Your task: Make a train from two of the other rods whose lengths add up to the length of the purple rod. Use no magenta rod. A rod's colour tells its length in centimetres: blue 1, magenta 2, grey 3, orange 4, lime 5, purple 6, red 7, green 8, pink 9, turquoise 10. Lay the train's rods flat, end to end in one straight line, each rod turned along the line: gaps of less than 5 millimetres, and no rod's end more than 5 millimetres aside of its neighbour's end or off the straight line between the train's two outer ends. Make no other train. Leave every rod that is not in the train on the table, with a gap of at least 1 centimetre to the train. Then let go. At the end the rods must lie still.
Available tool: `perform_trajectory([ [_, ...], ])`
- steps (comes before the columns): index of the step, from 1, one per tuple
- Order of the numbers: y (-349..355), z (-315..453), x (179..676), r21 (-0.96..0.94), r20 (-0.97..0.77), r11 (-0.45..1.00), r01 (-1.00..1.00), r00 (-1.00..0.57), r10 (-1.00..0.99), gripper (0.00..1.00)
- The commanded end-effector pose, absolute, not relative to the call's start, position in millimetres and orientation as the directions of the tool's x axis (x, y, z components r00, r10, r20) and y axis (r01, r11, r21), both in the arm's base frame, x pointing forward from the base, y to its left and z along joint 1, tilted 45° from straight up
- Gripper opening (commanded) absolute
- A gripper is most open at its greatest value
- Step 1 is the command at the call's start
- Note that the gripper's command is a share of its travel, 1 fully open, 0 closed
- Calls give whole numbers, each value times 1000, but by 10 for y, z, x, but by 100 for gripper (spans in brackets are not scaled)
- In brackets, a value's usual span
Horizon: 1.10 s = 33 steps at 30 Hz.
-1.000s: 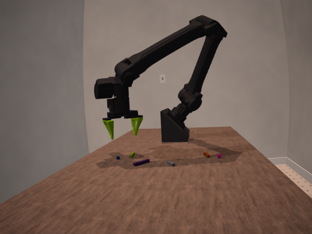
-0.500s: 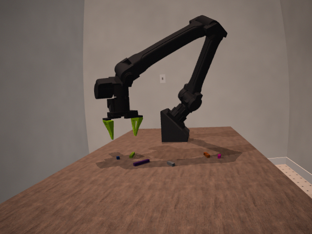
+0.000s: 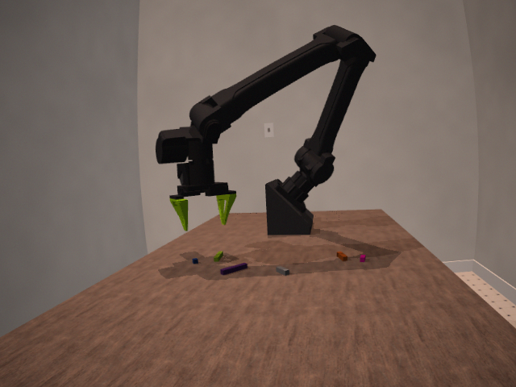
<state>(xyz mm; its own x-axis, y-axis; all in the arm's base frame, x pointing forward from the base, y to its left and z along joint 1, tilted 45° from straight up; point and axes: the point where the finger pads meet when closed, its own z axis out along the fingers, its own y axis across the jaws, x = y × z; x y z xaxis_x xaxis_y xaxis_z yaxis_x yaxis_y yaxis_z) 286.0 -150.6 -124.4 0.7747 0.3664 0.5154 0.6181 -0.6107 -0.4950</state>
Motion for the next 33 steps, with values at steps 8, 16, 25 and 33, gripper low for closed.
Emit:
perform_trajectory([
  [8, -1612, -1229, 2921, -470, 516, -633, 615, 774, 368, 100],
  [16, -1612, -1229, 2921, -470, 516, -633, 615, 774, 368, 100],
  [25, -1612, -1229, 2921, -470, 516, -633, 615, 774, 368, 100],
  [33, -1555, -962, 3292, -448, 524, -632, 632, 759, 388, 100],
])
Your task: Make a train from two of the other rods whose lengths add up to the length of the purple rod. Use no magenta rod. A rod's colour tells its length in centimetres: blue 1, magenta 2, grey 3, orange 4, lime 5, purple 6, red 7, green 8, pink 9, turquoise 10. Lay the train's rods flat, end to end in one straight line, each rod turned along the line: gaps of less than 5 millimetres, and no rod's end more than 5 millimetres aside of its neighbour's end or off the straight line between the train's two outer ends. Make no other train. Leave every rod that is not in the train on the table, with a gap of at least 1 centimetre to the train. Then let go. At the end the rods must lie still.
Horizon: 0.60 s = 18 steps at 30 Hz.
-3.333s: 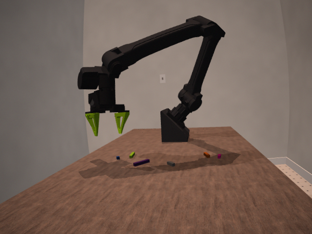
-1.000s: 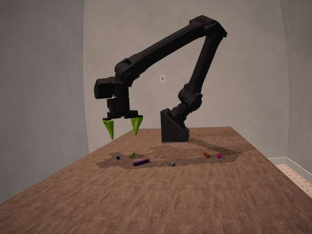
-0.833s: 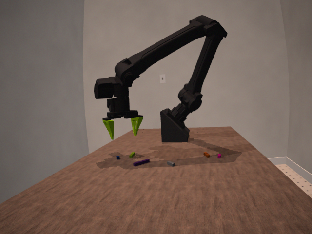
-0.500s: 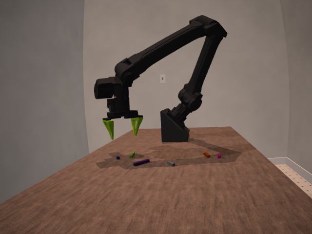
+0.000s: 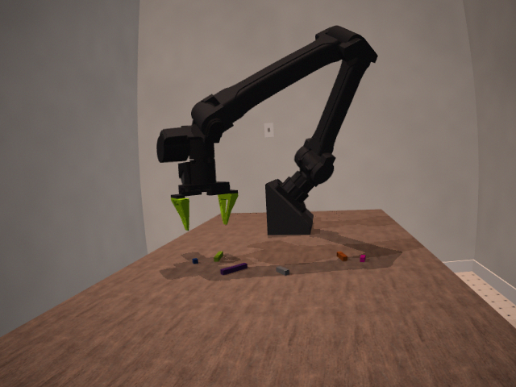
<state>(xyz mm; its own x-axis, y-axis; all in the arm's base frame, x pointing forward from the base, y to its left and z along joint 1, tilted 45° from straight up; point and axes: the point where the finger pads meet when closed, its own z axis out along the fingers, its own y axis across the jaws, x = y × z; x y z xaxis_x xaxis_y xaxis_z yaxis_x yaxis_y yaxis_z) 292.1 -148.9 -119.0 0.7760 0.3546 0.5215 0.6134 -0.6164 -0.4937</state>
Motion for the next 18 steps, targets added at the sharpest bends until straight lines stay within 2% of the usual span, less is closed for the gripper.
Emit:
perform_trajectory([
  [1, -1427, -795, 3477, -447, 524, -633, 632, 758, 387, 100],
  [8, -896, -230, 3976, -455, 535, -623, 636, 755, 380, 100],
  [11, -866, -341, 3935, -481, 515, -617, 623, 770, 376, 100],
  [13, -904, -408, 3724, -515, 495, -629, 582, 801, 337, 100],
  [18, -833, -408, 3750, -513, 499, -618, 596, 792, 351, 100],
])
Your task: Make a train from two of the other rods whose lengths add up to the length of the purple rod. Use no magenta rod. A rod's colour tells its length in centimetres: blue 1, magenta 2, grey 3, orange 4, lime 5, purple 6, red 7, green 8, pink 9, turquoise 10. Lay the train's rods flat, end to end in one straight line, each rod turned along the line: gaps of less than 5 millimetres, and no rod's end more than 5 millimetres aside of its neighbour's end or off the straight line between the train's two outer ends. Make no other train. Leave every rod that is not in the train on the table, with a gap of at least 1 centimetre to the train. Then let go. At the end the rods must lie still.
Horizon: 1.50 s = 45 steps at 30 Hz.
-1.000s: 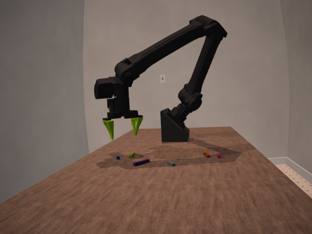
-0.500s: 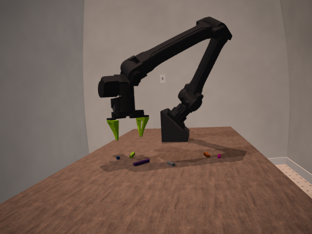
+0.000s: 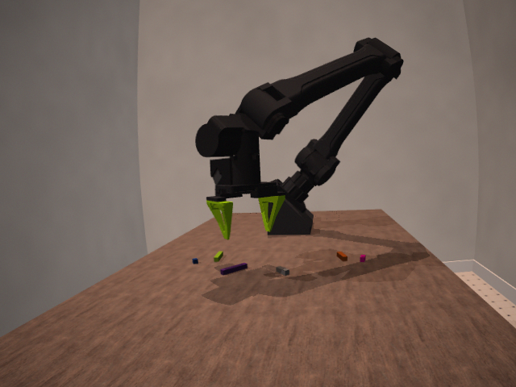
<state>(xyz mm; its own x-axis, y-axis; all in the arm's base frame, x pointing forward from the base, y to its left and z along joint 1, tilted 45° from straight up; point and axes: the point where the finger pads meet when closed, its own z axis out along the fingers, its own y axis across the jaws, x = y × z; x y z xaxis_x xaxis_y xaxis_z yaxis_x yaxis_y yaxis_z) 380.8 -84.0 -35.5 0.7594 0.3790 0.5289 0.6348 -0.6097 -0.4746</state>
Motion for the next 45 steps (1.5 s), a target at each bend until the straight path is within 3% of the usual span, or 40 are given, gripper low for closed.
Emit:
perform_trajectory([
  [1, -811, -407, 3755, -513, 499, -614, 600, 790, 356, 100],
  [45, -815, -384, 3765, -507, 502, -616, 603, 787, 357, 100],
])
